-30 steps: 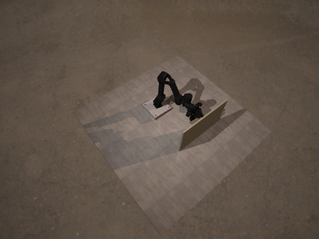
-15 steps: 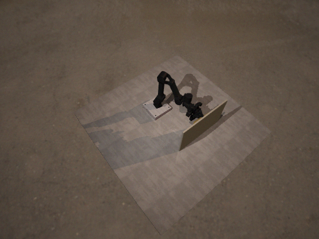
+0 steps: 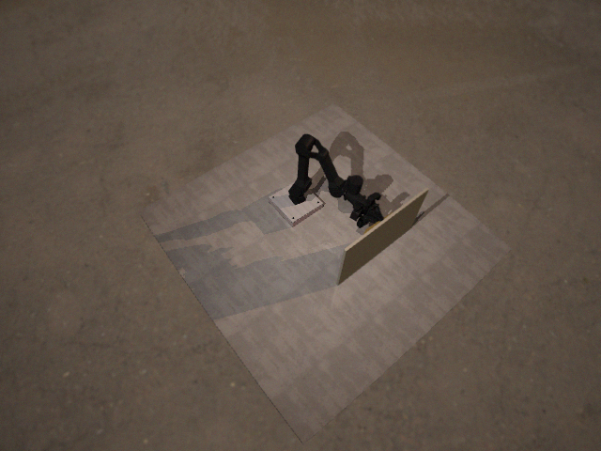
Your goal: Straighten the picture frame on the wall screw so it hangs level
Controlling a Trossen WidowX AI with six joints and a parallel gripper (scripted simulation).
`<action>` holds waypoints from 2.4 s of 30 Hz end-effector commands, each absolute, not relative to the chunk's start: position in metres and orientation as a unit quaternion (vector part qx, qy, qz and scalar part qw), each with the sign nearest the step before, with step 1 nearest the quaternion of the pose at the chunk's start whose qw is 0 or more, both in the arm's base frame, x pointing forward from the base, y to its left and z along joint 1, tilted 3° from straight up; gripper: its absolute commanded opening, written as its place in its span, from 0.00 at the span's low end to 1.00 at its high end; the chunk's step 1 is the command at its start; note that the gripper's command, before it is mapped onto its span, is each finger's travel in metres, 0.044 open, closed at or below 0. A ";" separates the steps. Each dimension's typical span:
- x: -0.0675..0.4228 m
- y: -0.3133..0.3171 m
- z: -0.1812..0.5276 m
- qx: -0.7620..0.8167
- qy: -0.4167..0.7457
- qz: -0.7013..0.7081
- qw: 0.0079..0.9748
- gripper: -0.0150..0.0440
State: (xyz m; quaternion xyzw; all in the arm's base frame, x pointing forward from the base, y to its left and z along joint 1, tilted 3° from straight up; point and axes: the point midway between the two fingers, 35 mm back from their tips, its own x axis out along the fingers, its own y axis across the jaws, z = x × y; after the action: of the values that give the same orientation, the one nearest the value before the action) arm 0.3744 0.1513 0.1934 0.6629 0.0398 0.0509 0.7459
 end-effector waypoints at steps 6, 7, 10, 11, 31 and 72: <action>0.375 0.152 0.201 0.667 0.035 0.056 0.742 0.25; 0.375 0.152 0.201 0.667 0.035 0.056 0.742 0.25; 0.375 0.152 0.201 0.667 0.035 0.056 0.742 0.25; 0.375 0.152 0.201 0.667 0.035 0.056 0.742 0.25; 0.375 0.151 0.200 0.667 0.035 0.056 0.742 0.25; 0.376 0.145 0.198 0.667 0.035 0.056 0.743 0.25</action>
State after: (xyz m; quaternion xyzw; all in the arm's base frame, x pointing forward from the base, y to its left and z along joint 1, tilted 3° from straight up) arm 0.3758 0.1441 0.1966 0.6638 0.0369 0.0515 0.7452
